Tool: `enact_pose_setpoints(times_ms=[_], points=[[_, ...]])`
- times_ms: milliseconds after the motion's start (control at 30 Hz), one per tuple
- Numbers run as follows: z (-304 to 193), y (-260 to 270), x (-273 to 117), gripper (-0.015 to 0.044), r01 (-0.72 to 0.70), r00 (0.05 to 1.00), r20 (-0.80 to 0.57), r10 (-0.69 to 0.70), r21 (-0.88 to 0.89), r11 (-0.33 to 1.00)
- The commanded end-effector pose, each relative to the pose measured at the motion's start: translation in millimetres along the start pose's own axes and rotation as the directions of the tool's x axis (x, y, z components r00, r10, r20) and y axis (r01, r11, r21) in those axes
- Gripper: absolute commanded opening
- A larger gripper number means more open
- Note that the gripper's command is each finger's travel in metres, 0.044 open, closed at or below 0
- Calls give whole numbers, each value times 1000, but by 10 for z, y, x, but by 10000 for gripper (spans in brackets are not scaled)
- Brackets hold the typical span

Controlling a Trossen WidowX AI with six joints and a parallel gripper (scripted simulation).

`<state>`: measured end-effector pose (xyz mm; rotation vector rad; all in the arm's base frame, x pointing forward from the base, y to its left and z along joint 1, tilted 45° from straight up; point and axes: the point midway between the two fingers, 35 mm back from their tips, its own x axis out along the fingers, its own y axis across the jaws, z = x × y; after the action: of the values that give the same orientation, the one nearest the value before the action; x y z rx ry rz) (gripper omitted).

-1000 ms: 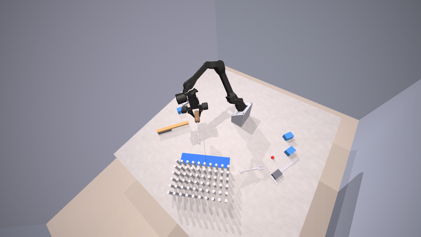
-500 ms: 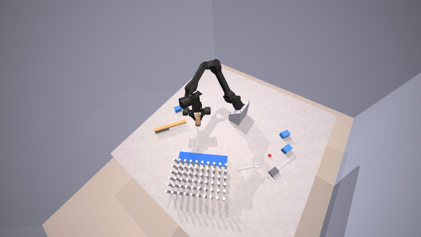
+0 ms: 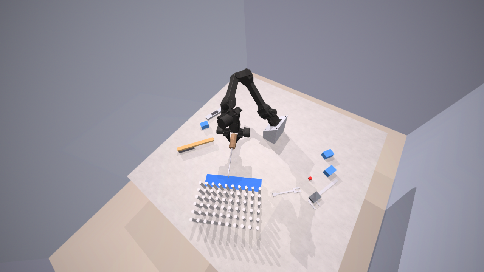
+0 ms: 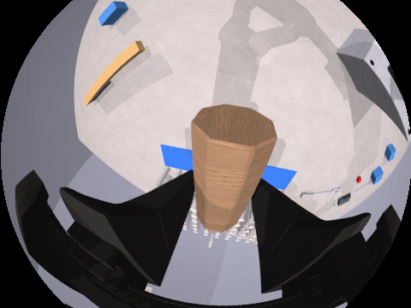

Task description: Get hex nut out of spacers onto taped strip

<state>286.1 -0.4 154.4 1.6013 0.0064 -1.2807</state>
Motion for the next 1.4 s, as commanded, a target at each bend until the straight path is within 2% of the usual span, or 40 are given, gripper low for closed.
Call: enact_pose_setpoints(times_ms=[0,467,933,1367], points=[[-40,-44,6,0,-17,1000,-1,17,13,1000],[65,-111,737,0,3,1000,-1,-3,19,1000],[449,-207,1417,0,-21,1000,0,21,11,1000],[462,-220,1477,0,-26,1000,1,26,9,1000]])
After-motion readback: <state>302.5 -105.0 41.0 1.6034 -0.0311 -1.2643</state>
